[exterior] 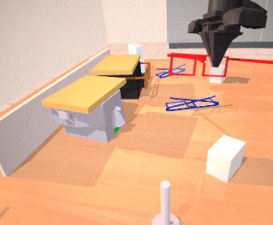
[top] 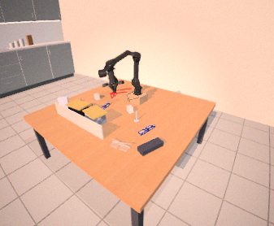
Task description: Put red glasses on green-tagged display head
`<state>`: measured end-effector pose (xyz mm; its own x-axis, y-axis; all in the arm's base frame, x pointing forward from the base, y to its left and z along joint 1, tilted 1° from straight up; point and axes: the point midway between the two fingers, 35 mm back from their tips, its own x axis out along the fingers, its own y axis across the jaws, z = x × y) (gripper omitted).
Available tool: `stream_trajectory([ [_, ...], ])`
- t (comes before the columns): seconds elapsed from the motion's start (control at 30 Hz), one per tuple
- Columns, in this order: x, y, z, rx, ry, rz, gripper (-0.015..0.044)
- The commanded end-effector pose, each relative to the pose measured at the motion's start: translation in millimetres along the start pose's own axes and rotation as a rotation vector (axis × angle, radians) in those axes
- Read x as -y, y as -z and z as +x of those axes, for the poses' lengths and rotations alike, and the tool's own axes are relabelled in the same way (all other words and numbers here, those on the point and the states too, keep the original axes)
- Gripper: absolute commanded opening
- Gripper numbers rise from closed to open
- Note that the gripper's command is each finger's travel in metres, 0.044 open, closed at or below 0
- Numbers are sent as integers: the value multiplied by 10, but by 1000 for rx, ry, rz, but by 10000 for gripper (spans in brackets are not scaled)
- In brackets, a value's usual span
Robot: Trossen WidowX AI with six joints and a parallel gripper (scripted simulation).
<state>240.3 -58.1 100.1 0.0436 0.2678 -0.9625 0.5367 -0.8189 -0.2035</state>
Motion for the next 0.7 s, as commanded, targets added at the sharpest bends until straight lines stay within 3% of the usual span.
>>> stream_trajectory([
  [0.0, 0, -99, -48, -34, 16, 100, 0],
  [0.67, -55, -601, -333, -234, 90, 662, 0],
])
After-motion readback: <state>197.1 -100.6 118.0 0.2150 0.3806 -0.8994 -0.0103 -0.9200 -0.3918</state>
